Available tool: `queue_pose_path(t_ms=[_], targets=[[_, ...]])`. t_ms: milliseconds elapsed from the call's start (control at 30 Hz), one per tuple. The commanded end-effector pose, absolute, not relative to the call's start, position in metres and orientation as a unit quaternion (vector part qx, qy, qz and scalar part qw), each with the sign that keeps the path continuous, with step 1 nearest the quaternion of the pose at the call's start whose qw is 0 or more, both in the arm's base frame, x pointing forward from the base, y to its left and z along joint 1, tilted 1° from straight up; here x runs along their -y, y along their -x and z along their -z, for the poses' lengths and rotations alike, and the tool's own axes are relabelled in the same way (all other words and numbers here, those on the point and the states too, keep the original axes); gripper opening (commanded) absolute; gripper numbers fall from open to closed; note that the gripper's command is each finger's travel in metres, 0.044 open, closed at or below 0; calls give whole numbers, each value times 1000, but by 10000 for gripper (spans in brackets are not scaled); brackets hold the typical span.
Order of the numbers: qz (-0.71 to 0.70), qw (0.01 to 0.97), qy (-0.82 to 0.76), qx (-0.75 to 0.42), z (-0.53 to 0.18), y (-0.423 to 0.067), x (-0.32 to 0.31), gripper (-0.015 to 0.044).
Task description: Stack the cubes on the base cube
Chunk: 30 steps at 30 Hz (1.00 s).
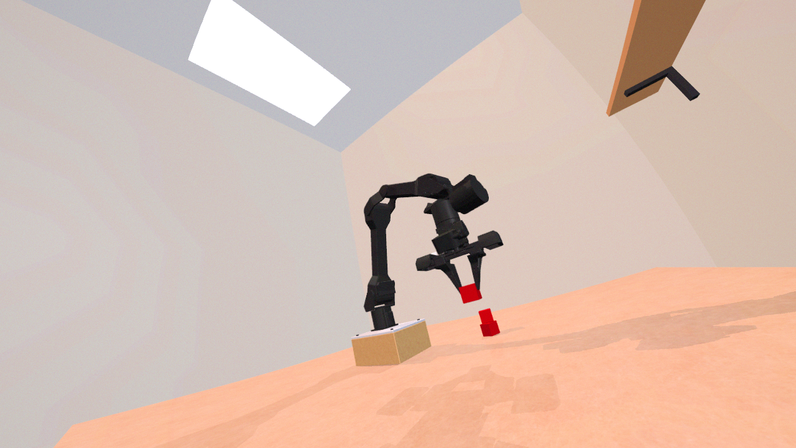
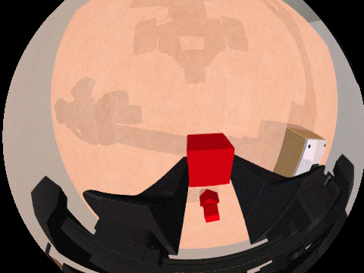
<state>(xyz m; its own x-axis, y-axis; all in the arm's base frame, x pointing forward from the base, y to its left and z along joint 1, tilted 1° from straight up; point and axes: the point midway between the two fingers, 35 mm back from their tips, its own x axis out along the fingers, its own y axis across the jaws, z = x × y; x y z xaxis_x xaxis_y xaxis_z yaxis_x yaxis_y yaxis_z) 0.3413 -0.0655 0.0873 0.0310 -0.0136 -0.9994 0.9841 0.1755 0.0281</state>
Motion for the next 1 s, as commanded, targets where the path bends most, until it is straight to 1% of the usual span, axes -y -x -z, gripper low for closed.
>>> queue_pose_path(t_ms=[0,967], targets=[[447,558,-452,-533,-87,-339,52,105],[408,585,-416,-565,-79,-320,-37,105]])
